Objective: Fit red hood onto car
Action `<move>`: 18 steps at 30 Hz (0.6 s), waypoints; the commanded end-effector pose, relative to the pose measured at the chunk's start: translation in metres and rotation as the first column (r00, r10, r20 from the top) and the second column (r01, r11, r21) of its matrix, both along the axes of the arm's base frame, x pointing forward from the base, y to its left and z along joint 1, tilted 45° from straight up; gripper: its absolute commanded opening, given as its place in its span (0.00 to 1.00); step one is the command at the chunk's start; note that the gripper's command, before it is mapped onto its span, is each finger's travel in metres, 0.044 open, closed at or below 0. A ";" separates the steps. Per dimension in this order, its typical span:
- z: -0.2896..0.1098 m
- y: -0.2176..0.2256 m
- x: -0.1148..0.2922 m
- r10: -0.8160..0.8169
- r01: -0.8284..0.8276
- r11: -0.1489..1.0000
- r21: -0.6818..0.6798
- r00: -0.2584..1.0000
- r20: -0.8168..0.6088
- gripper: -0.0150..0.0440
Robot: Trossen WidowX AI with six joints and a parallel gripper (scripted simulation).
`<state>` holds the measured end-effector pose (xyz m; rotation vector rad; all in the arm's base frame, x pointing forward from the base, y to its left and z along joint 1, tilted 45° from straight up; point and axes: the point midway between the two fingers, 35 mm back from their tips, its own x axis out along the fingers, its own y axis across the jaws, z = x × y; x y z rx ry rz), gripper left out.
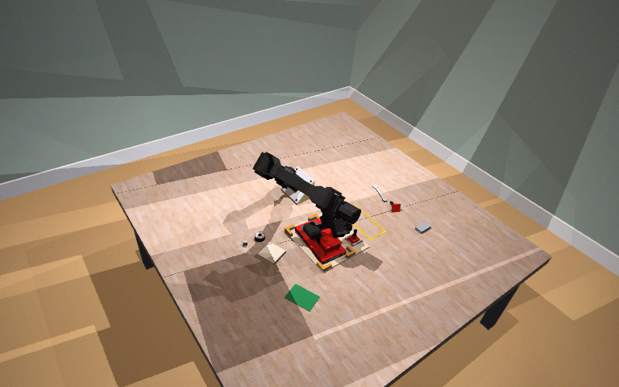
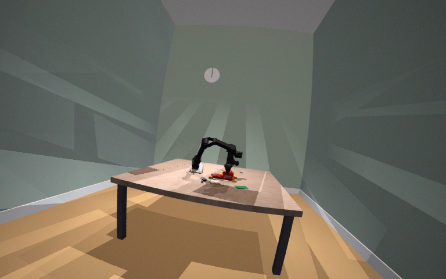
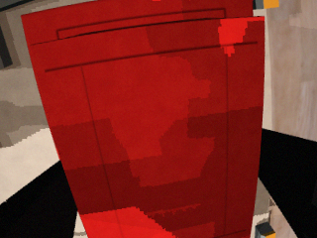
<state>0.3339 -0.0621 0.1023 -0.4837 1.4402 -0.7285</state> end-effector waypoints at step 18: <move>-0.004 -0.006 0.000 0.004 -0.004 1.000 -0.005 1.000 0.001 0.25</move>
